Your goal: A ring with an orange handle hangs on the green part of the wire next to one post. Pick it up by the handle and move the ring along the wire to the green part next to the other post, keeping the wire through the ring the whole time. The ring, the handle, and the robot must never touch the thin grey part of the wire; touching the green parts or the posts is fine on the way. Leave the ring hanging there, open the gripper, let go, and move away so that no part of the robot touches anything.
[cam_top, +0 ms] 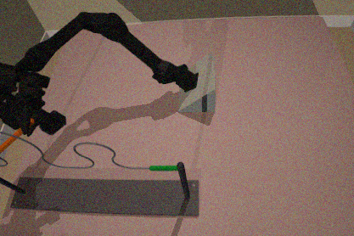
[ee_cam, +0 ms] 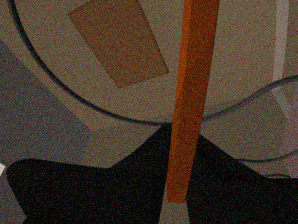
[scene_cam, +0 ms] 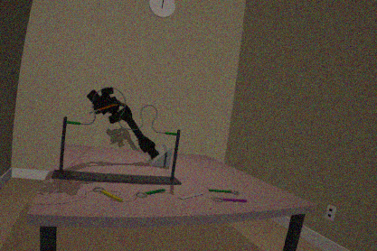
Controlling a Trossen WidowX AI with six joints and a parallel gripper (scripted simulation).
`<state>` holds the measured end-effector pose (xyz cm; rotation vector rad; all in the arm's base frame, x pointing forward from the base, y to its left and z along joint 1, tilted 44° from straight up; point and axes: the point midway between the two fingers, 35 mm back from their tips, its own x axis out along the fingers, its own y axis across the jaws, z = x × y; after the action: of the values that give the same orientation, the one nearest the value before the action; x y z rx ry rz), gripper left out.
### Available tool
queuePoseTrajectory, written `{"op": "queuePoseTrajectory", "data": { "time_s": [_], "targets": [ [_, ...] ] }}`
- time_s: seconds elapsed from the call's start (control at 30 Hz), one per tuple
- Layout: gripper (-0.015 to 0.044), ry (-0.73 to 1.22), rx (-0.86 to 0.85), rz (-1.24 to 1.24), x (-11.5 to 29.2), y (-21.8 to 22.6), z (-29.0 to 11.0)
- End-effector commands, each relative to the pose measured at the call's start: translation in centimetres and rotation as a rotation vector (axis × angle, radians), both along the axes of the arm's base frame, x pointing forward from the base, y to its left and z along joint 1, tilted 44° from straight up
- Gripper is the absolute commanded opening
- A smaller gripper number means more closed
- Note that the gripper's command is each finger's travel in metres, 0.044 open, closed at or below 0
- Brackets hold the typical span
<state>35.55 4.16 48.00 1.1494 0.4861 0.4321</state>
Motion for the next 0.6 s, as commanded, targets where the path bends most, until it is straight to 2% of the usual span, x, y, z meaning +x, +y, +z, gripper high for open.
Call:
{"op": "queuePoseTrajectory", "data": {
  "time_s": [0.0,0.57],
  "targets": [
    [-0.0150,0.007,0.015,-0.004,0.05,0.11,0.53],
    [-0.0150,-0.011,-0.096,-0.008,0.04,0.16,0.87]
  ]
}}
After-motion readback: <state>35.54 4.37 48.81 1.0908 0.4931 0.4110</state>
